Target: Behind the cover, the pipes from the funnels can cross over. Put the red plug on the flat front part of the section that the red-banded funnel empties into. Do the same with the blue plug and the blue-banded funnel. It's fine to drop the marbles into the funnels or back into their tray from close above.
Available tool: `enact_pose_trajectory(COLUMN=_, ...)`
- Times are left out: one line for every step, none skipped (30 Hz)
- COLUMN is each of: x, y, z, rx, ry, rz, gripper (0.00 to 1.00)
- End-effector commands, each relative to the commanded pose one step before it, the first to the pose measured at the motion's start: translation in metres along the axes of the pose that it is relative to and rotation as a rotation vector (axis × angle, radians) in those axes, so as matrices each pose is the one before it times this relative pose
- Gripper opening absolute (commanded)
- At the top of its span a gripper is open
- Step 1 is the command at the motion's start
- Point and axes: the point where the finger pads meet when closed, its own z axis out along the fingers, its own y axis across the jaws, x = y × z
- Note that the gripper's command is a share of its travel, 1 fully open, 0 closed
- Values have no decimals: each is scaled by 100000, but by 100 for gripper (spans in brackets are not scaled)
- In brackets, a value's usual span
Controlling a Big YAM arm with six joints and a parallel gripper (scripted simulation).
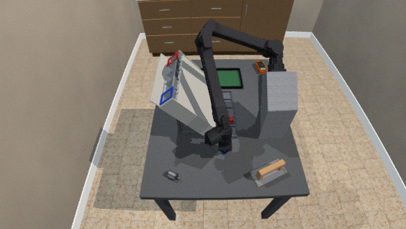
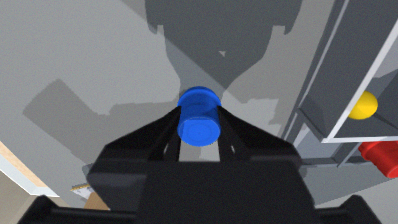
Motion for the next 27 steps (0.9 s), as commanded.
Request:
enact_pose_trajectory(x=-1724, y=-195, z=-727, rx=-788, ry=-1340, rz=1438, gripper=0)
enact_pose_trajectory(x=0, y=0, z=0, rx=0, ry=0, rz=0, gripper=0)
enact_pose_trajectory(x=0, y=0, z=0, rx=0, ry=0, rz=0, gripper=0)
enact_pose_trajectory(x=0, y=0, z=0, rx=0, ry=0, rz=0, gripper=0)
enact_pose_trajectory(x=0, y=0, z=0, rx=0, ry=0, rz=0, gripper=0)
enact_pose_trajectory(x=0, y=0, z=0, rx=0, ry=0, rz=0, gripper=0)
enact_pose_trajectory(x=0, y=0, z=0, rx=0, ry=0, rz=0, gripper=0)
enact_pose_trajectory(x=3, y=2, z=-4, rx=3, ry=0, rz=-9, gripper=0)
enact_pose_trajectory(x=21, y=11, z=-28, rx=23, ry=-3, rz=-62, gripper=0)
enact_pose_trajectory(x=53, y=27, z=-71, rx=58, ry=-7, rz=-157, gripper=0)
enact_pose_trajectory(x=34, y=79, z=-128, rx=-4, ry=-238, rz=-41, gripper=0)
enact_pose_trajectory(x=40, y=127, z=-196, rx=-30, ry=-410, rz=-12, gripper=0)
enact_pose_trajectory(x=58, y=174, z=-269, rx=-43, ry=-564, rz=-65, gripper=0)
enact_pose_trajectory(x=91, y=53, z=-168, rx=-18, ry=-146, rz=-397, gripper=0)
enact_pose_trajectory(x=122, y=-40, z=-97, rx=8, ry=173, rz=-152, gripper=0)
enact_pose_trajectory(x=139, y=-59, z=-114, rx=76, ry=172, rz=-180, gripper=0)
enact_pose_trajectory(x=144, y=-64, z=-129, rx=90, ry=174, rz=-187, gripper=0)
enact_pose_trajectory(x=3, y=2, z=-154, rx=-11, ry=7, rz=2, gripper=0)
enact_pose_trajectory(x=0, y=0, z=0, rx=0, ry=0, rz=0, gripper=0)
enact_pose_trajectory(x=0, y=0, z=0, rx=0, ry=0, rz=0, gripper=0)
enact_pose_trajectory(x=-307, y=133, z=-192, rx=-163, ry=-390, rz=406, gripper=0)
enact_pose_trajectory(x=148, y=-51, z=-167, rx=18, ry=210, rz=-184, gripper=0)
enact_pose_trajectory(x=165, y=-76, z=-171, rx=111, ry=198, rz=-217, gripper=0)
enact_pose_trajectory(x=1, y=0, z=-188, rx=1, ry=-1, rz=2, gripper=0)
enact_pose_trajectory(x=3, y=1, z=-188, rx=-5, ry=3, rz=2, gripper=0)
enact_pose_trajectory(x=4, y=0, z=-185, rx=0, ry=2, rz=2, gripper=0)
enact_pose_trajectory(x=3, y=-1, z=-179, rx=4, ry=-1, rz=2, gripper=0)
